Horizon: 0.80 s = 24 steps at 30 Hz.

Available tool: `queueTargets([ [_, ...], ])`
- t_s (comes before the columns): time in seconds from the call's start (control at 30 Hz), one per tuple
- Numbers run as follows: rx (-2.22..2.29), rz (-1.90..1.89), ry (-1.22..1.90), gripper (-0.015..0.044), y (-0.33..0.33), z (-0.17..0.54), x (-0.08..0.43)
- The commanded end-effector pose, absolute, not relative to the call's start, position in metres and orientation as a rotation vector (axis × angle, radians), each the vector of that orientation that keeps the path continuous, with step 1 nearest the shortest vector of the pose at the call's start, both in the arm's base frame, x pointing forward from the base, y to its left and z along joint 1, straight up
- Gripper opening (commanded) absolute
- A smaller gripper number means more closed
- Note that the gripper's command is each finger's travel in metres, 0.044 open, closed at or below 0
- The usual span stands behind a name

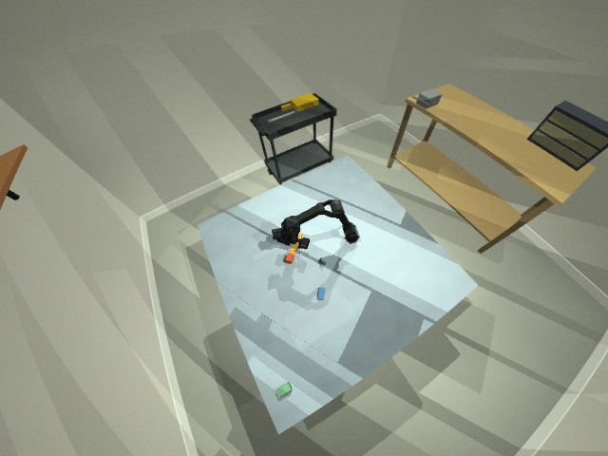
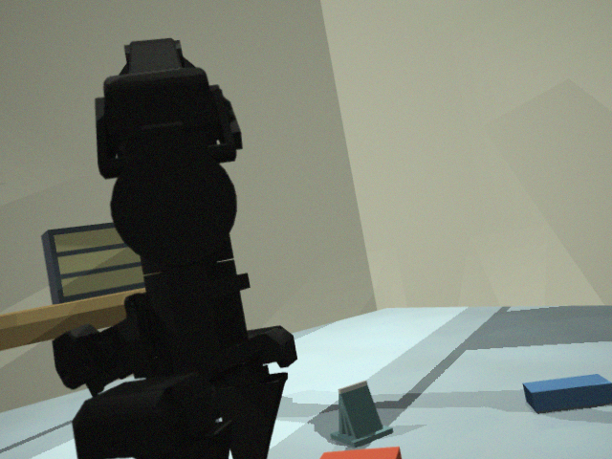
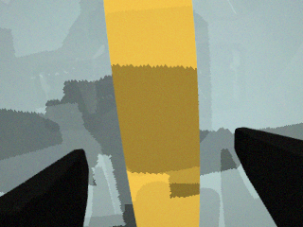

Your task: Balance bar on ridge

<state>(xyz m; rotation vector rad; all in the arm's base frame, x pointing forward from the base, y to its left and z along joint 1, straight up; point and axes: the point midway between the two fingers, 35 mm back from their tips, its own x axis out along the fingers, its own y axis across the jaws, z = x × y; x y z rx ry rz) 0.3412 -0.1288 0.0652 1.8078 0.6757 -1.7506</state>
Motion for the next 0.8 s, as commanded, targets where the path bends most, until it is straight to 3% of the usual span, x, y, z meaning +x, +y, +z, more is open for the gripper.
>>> queueTargets([
  [0.0,1.805,-1.758,0.671,0.0315,-0.1292,0.0581,0.3407],
  [0.57,1.805,-1.758,0.671,0.0315,-0.1292,0.0508,0.3407],
  [0.77,1.806,-1.755,0.679,0.0157,-0.1286,0.0512,0.3405],
])
